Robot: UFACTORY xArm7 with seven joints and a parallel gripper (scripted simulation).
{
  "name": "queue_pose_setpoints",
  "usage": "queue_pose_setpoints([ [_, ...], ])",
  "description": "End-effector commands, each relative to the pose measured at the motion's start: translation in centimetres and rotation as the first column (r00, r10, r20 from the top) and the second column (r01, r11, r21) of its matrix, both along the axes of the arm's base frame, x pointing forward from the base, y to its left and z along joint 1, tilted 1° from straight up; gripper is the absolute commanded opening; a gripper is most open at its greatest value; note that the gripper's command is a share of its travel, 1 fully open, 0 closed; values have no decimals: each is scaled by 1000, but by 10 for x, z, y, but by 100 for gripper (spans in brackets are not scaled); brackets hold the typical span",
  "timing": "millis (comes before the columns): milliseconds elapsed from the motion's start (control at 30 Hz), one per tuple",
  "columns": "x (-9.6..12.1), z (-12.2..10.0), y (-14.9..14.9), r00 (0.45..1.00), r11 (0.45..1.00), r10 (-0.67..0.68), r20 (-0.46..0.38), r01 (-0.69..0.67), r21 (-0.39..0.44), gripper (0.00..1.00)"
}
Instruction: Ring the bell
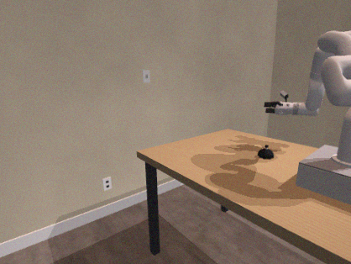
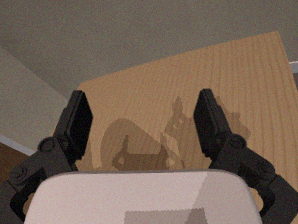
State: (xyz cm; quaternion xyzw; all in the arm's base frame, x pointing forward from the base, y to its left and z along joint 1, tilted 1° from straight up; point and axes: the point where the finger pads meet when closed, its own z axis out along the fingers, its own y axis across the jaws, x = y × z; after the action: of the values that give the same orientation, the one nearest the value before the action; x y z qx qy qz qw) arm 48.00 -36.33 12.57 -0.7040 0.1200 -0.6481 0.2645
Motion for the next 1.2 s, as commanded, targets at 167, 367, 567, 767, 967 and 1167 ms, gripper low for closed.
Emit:
queue_pose_setpoints([
  [167,1,2,-1,1000,1000,0,3,0,-3,100],
  [367,1,2,-1,1000,1000,0,3,0,-3,100],
  [567,1,2,-1,1000,1000,0,3,0,-4,100],
  [767,2,-8,25,996,996,71,-50,-74,-54,100],
  [967,-1,-29,78,961,955,223,-167,-249,-163,100],
  [1167,-11,-45,117,905,883,335,-263,-399,-247,100],
])
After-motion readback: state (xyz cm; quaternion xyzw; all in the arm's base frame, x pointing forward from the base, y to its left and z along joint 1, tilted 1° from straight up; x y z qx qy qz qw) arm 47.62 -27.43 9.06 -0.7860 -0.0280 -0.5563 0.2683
